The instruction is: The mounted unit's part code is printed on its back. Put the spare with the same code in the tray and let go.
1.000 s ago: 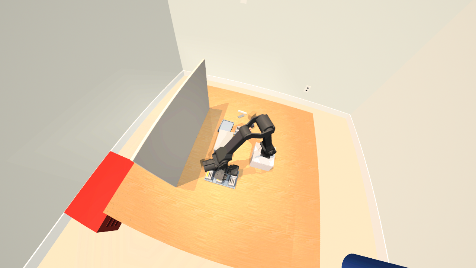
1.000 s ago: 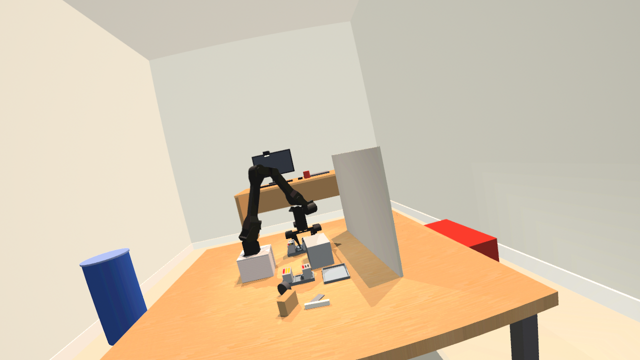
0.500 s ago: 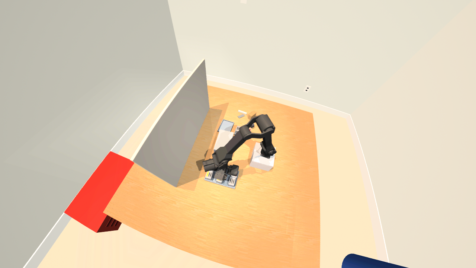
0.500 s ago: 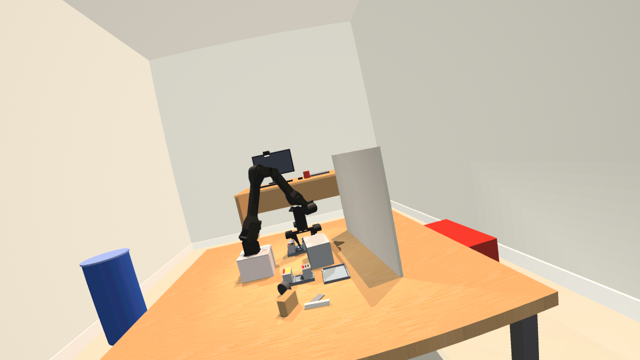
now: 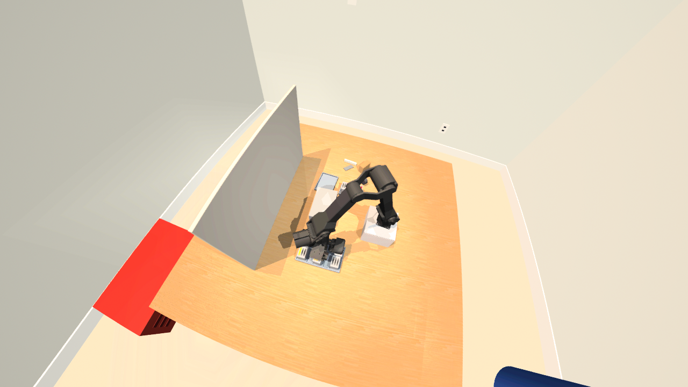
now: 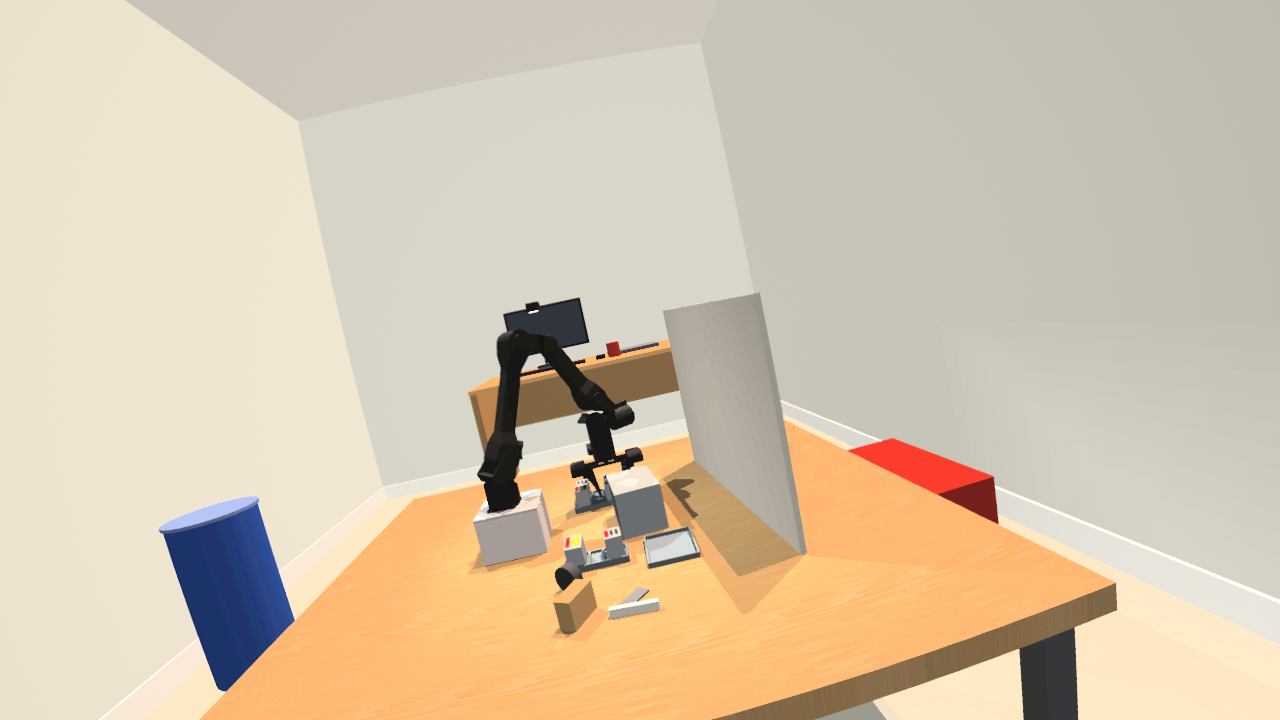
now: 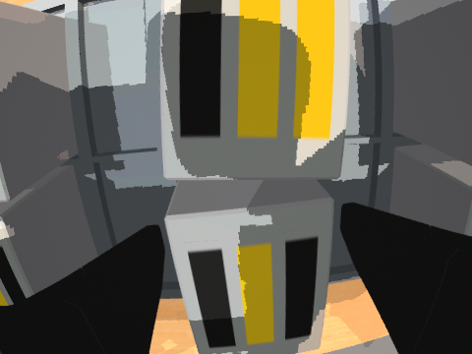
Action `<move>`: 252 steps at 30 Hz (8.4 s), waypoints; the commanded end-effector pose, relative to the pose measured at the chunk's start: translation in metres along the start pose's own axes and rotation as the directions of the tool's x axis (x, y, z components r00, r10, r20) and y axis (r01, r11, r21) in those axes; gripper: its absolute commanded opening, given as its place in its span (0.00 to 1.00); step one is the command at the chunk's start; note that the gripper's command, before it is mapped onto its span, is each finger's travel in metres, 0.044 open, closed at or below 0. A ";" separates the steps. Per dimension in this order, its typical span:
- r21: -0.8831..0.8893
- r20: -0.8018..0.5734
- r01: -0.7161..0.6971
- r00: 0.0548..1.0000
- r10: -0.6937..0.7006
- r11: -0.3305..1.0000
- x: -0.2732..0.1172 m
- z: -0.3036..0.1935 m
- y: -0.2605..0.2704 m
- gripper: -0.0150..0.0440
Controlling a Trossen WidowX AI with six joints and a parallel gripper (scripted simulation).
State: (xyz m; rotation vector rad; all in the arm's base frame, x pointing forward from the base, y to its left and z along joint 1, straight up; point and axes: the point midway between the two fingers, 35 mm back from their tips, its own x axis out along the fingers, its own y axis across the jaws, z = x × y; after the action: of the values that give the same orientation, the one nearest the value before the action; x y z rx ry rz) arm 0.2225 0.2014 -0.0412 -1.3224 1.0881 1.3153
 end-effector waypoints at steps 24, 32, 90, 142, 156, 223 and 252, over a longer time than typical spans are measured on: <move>0.000 0.000 0.000 1.000 0.000 1.000 0.000 0.000 0.000 0.54; 0.000 0.000 0.000 1.000 0.000 1.000 0.000 0.000 0.000 0.45; 0.022 -0.003 -0.004 1.000 0.005 1.000 -0.152 -0.010 -0.006 0.25; 0.075 -0.034 0.006 0.999 -0.003 0.997 -0.159 -0.285 -0.093 0.25; 0.002 -0.035 0.002 0.999 -0.002 1.000 -0.161 -0.363 -0.077 0.25; 0.002 -0.035 0.003 0.999 -0.003 1.000 -0.087 -0.371 -0.083 0.25; 0.002 -0.035 0.003 0.999 -0.003 1.000 -0.054 -0.371 -0.081 0.25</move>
State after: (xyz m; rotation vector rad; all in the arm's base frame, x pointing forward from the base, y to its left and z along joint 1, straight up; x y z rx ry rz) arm 0.3642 -0.1554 0.0161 -1.3595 1.1130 1.2748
